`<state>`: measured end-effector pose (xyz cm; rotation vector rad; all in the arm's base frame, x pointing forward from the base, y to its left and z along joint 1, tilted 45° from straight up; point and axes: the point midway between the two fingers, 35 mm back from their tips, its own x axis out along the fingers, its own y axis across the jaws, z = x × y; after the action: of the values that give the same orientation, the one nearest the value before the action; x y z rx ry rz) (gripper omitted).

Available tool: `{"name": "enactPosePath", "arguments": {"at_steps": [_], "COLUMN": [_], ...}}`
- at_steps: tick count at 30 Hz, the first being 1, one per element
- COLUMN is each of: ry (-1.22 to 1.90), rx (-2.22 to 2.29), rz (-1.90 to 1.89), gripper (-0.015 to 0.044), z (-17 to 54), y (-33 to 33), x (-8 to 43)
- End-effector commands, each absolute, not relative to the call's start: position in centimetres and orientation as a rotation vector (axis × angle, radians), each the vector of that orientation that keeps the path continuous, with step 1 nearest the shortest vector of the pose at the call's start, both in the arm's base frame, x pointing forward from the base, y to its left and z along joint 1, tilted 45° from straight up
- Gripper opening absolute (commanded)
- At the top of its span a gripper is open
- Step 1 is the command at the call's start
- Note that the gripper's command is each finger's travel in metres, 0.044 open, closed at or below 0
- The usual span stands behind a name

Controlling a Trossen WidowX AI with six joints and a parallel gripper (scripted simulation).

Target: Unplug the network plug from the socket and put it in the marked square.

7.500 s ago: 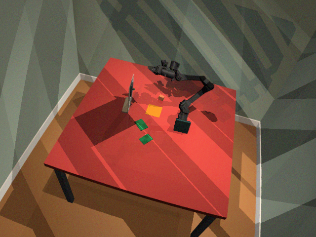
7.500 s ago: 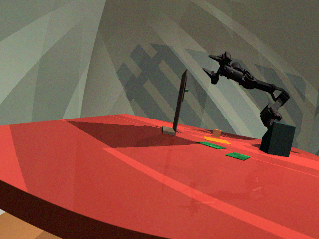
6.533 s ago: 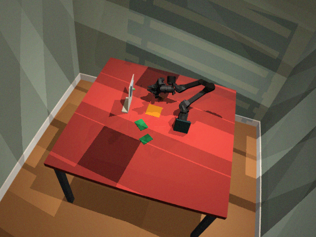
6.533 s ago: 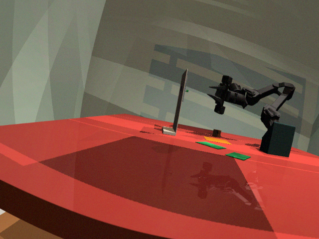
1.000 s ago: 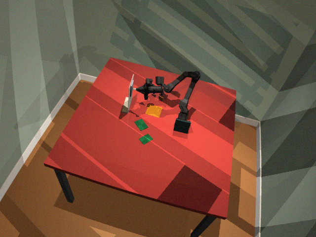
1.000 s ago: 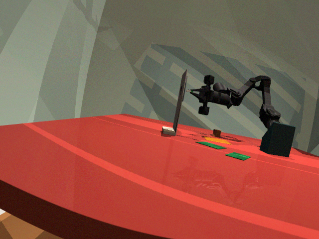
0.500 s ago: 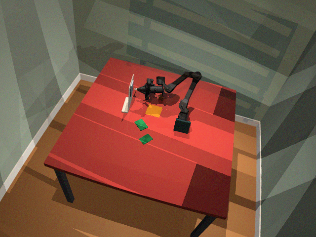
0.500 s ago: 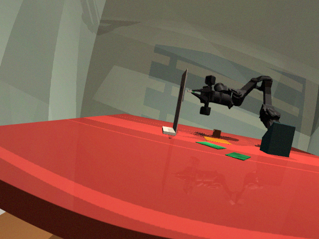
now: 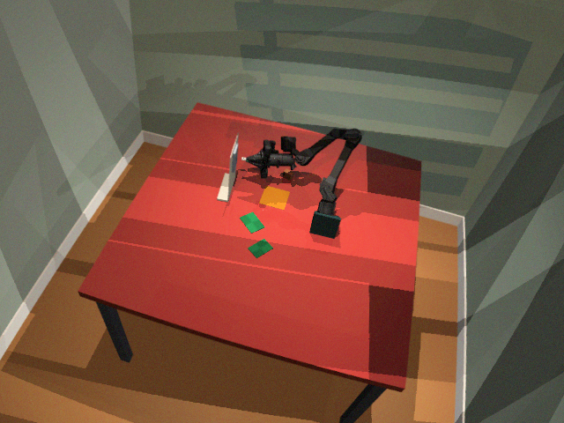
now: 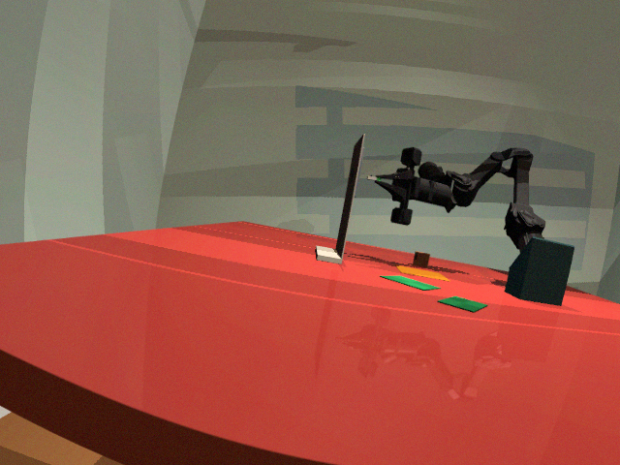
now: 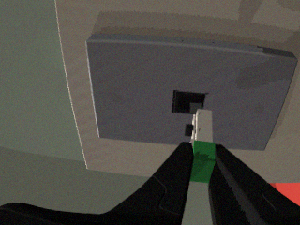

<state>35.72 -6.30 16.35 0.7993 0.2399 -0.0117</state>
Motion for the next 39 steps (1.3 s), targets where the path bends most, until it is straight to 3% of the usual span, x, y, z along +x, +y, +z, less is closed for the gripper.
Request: {"name": "enactPosePath", "arguments": {"at_steps": [1, 39], "ry": [0.244, 0.245], "rx": [0.796, 0.796], "rz": [-0.008, -0.008], "gripper": [0.0000, 0.0000], "z": [16.3, 16.6], "y": [-6.2, -6.3], "x": [35.4, 33.7]}}
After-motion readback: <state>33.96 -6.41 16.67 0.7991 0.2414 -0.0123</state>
